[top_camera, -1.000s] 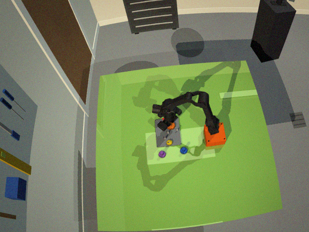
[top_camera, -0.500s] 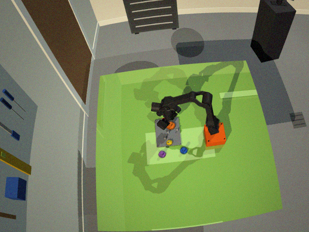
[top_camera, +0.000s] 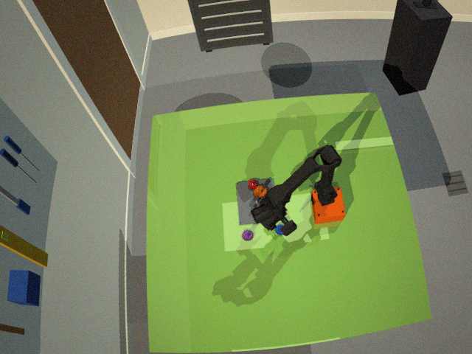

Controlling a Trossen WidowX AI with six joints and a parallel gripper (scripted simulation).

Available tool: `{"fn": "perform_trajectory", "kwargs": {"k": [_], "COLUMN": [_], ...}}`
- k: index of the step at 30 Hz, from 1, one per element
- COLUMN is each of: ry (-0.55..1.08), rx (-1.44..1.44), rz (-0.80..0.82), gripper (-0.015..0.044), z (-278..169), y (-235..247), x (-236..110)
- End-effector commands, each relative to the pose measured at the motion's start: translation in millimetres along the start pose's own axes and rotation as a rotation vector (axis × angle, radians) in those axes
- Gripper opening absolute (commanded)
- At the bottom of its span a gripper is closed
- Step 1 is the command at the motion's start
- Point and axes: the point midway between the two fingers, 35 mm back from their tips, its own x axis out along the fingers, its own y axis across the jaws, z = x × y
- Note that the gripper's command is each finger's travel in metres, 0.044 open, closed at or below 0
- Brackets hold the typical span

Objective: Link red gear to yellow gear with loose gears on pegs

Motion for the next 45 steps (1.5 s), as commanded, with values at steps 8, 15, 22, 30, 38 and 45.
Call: {"fn": "perform_trajectory", "kwargs": {"k": [8,15,22,30,38,45], "ry": [-0.002,-0.002,-0.002,-0.002,-0.002,-0.002], "rx": [-0.123,-0.123,-0.123,-0.123,-0.123,-0.123], "rz": [0.0,0.0,0.0,0.0,0.0,0.0], "gripper": [0.044,0.044,0.044,0.044,0.0361,0.0177], "z": [-2,-2,-2,-3,-3,-3], "y": [12,12,12,12,12,12], "x": [10,25,36,49,52,52]}}
